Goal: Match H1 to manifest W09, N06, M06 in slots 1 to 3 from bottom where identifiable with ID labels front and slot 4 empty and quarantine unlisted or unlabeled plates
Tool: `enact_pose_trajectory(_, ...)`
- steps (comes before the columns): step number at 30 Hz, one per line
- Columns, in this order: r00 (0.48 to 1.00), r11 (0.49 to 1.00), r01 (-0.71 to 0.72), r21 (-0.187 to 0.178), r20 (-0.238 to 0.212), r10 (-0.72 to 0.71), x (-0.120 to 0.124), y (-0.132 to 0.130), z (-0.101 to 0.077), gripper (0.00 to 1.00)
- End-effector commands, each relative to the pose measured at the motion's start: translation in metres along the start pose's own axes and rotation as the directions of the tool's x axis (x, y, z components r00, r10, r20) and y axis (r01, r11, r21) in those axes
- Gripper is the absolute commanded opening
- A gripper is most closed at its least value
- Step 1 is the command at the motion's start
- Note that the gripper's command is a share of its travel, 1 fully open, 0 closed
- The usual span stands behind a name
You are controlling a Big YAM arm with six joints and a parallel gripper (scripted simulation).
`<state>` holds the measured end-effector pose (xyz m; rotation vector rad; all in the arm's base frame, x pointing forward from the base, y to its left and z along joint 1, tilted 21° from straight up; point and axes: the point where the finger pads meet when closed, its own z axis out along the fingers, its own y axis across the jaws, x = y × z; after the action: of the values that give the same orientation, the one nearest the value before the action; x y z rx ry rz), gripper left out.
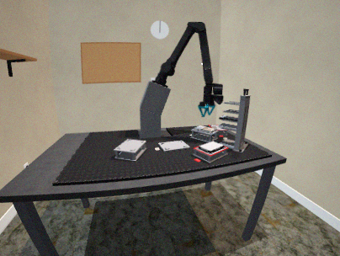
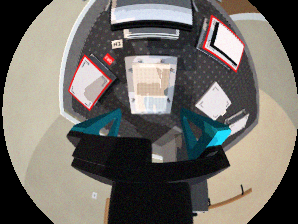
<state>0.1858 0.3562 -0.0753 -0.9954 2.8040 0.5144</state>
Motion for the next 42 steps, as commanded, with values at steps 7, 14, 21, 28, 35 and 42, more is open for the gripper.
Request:
enact_pose_trajectory(7,1.000,1.000,0.002,-0.002,0.015,-0.002,-0.003,-0.002,-0.032,1.00)
enact_pose_trajectory(14,1.000,1.000,0.005,-0.003,0.014,-0.005,-0.002,-0.001,-0.045,1.00)
enact_pose_trajectory(21,1.000,1.000,0.000,-0.001,0.016,0.000,-0.003,-0.003,-0.065,1.00)
enact_pose_trajectory(28,1.000,1.000,0.001,-0.002,0.020,-0.001,-0.005,-0.002,-0.081,1.00)
enact_pose_trajectory(35,1.000,1.000,-0.004,0.002,-0.002,0.004,0.000,-0.026,-0.072,1.00)
enact_pose_trajectory(42,1.000,1.000,-0.003,0.001,0.007,0.003,-0.003,-0.049,-0.073,1.00)
